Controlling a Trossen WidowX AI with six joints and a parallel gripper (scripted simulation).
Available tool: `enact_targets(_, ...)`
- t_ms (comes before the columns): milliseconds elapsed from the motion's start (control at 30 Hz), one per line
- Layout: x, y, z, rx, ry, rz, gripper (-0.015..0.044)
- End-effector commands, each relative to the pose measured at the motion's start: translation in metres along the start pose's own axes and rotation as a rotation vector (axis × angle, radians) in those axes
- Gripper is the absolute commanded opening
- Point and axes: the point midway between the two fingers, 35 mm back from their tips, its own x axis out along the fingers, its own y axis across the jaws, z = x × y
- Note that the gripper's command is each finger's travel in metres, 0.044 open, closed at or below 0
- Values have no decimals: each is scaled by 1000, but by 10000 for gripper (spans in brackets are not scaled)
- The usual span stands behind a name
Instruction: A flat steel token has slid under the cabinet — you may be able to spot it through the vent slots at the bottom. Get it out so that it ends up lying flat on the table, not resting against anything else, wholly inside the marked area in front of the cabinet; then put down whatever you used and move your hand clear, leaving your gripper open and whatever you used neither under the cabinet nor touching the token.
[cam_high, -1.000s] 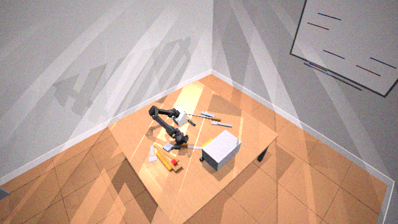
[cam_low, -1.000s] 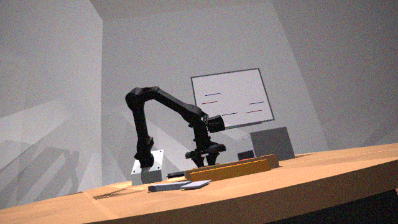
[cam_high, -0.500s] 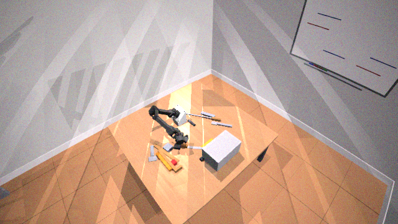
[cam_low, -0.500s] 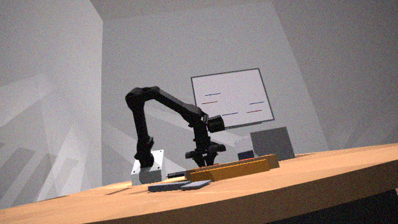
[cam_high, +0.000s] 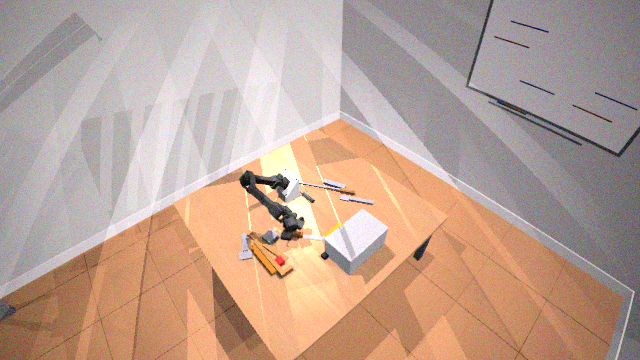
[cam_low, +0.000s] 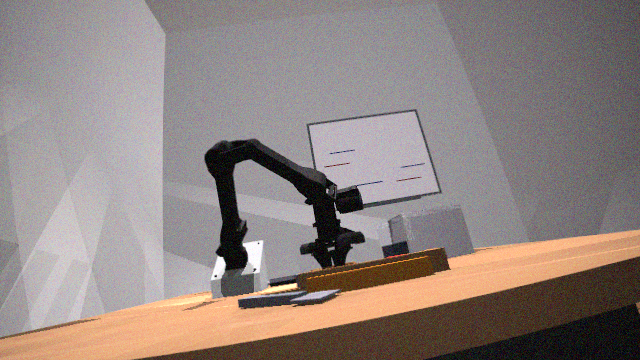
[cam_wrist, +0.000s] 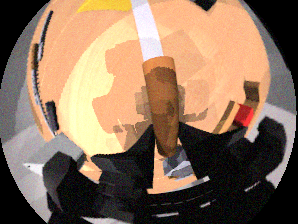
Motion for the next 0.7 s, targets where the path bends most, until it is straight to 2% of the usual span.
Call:
enact_targets(0, 0, -1, 7, 1, -2, 0, 0)
enact_targets(667, 0, 0, 36, 4, -3, 2, 0)
